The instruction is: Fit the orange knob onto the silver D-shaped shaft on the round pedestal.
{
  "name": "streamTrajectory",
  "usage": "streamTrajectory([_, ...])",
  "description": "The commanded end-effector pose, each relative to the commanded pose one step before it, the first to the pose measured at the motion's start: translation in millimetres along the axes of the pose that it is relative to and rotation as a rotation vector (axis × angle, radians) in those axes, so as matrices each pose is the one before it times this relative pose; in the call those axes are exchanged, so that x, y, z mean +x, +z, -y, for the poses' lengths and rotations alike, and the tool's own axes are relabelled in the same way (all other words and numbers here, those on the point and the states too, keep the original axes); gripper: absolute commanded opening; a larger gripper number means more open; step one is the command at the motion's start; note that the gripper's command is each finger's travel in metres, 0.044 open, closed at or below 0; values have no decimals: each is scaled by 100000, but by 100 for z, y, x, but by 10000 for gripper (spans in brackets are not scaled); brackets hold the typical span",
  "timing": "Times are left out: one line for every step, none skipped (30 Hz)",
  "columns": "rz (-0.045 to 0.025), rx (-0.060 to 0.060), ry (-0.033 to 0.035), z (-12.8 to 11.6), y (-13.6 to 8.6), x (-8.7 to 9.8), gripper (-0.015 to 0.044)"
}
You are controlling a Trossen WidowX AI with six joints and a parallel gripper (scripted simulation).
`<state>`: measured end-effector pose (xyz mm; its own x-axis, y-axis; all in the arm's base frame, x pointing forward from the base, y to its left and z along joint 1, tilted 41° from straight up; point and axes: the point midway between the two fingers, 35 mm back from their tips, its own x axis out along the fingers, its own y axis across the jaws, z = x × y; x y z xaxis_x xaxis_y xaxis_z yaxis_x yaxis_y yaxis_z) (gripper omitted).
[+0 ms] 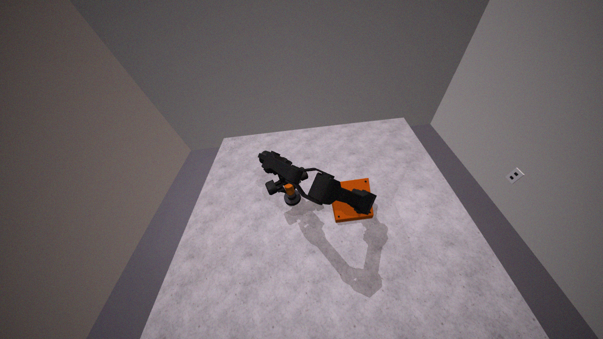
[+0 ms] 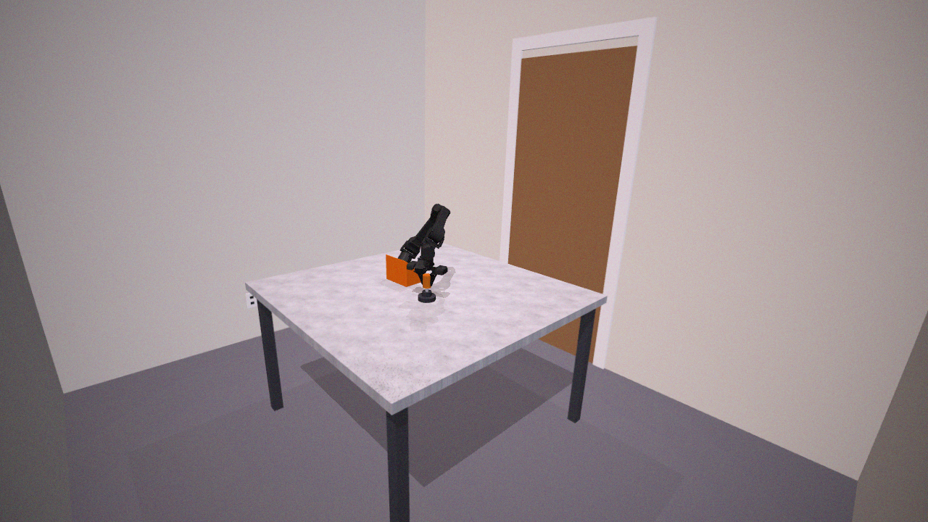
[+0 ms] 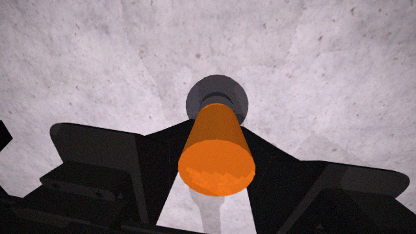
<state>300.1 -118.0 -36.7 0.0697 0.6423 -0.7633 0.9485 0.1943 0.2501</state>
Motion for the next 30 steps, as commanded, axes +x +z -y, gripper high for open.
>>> streamTrajectory([162, 9855, 228, 118, -173, -27, 0])
streamTrajectory([-4, 183, -3, 62, -42, 44, 0])
streamTrajectory([-3, 95, -1, 48, -24, 58, 0])
streamTrajectory([0, -1, 1, -12, 11, 18, 0])
streamTrajectory([-5, -3, 5, -24, 13, 147, 0])
streamTrajectory([-2, 0, 0, 12, -11, 38, 0])
streamTrajectory([-1, -1, 2, -17, 9, 49, 0])
streamTrajectory([-2, -2, 3, -27, 10, 52, 0])
streamTrajectory([3, 0, 0, -19, 16, -61, 0])
streamTrajectory([0, 0, 0, 0, 0, 0, 0])
streamTrajectory([0, 0, 0, 0, 0, 0, 0])
streamTrajectory([3, -3, 2, -34, 47, -1, 0])
streamTrajectory([1, -1, 1, -20, 24, -1, 0])
streamTrajectory([2, -1, 1, -14, 25, 0, 0])
streamTrajectory([0, 0, 0, 0, 0, 0, 0])
streamTrajectory([0, 0, 0, 0, 0, 0, 0])
streamTrajectory([0, 0, 0, 0, 0, 0, 0])
streamTrajectory([0, 0, 0, 0, 0, 0, 0])
streamTrajectory([0, 0, 0, 0, 0, 0, 0])
streamTrajectory([0, 0, 0, 0, 0, 0, 0])
streamTrajectory([0, 0, 0, 0, 0, 0, 0])
streamTrajectory([5, -1, -1, -20, 31, -82, 0])
streamTrajectory([6, -1, 0, -32, 38, -85, 0])
streamTrajectory([4, -1, 0, -31, 32, -61, 0])
streamTrajectory([4, -2, 1, -33, 31, -53, 0])
streamTrajectory([4, -2, 1, -35, 29, -53, 0])
streamTrajectory([4, -2, 1, -37, 28, -54, 0])
streamTrajectory([1, 872, 0, -7, 5, -11, 0])
streamTrajectory([1, 1663, 0, -12, 7, -16, 0])
streamTrajectory([1, 2819, 0, -21, 9, -25, 0])
